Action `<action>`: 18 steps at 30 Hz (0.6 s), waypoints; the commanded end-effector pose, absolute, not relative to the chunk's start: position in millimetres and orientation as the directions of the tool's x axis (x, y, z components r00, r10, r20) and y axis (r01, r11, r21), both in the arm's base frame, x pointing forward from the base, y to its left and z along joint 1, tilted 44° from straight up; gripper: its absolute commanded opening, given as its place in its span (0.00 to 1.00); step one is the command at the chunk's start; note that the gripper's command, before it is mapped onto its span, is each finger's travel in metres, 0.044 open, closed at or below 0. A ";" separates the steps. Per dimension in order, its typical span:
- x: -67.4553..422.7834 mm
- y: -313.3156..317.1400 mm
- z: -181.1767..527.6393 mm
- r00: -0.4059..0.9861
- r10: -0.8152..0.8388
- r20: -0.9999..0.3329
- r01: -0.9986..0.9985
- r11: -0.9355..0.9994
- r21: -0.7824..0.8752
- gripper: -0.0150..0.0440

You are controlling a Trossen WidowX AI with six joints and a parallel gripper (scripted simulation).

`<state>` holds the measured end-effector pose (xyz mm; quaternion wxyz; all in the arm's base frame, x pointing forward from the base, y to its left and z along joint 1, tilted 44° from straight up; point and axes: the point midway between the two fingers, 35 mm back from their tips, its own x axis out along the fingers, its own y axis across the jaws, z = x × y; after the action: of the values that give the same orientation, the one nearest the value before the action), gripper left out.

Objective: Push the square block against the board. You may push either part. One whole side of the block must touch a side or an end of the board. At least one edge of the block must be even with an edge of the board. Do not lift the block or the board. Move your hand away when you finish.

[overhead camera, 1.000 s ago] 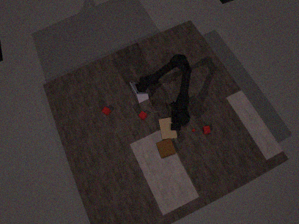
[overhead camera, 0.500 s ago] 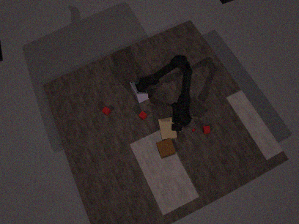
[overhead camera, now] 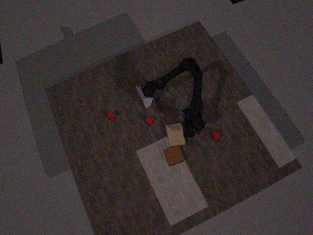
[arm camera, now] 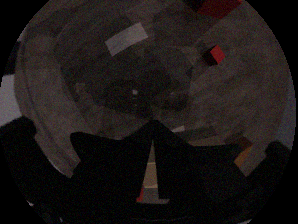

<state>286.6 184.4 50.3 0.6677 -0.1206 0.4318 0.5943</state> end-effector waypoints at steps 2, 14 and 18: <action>289.9 189.7 53.1 -0.083 0.686 -0.723 -0.895 0.268 0.357 0.25; 294.8 154.4 95.1 -0.083 0.686 -0.723 -0.895 0.268 0.357 0.25; 294.4 154.0 94.8 -0.083 0.685 -0.723 -0.897 0.265 0.354 0.25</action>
<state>296.5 154.2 91.9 0.6684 -0.1203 0.4373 0.5895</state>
